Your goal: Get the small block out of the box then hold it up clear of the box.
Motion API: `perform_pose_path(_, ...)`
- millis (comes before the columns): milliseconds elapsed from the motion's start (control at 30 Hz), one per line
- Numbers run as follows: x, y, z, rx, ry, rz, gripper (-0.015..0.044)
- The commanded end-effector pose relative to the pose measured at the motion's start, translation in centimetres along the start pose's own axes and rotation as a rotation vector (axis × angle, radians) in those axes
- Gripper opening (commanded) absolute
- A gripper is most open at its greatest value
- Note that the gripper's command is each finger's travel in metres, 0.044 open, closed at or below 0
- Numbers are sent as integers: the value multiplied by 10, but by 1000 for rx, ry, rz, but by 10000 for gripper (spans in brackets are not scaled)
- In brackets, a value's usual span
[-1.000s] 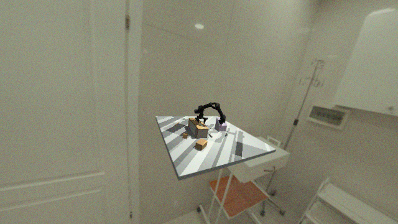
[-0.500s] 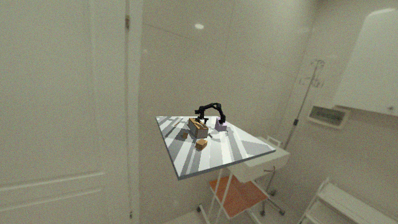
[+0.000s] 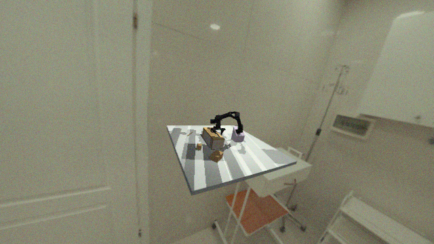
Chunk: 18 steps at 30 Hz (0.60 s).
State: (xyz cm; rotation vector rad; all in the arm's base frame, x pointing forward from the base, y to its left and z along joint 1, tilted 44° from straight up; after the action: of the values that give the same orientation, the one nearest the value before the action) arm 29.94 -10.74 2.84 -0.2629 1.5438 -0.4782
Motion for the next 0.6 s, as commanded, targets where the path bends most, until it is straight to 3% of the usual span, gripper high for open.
perform_pose_path(0, -9, 2, 1, 5, -1, 2, 400)
perform_pose_path(567, -35, 11, 2, 5, -1, 4, 400)
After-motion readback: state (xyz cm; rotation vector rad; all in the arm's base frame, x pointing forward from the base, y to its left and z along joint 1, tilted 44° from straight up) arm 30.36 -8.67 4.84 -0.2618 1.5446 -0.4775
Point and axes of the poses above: the point midway between the two fingers, 35 mm back from their tips, its own y axis out along the fingers, its own z axis across the jaws, x = y × z, the point moved 9 cm from there along -y, back along the fingers, and after that the axes turned 3 degrees about -y, right-handed, at the moved point
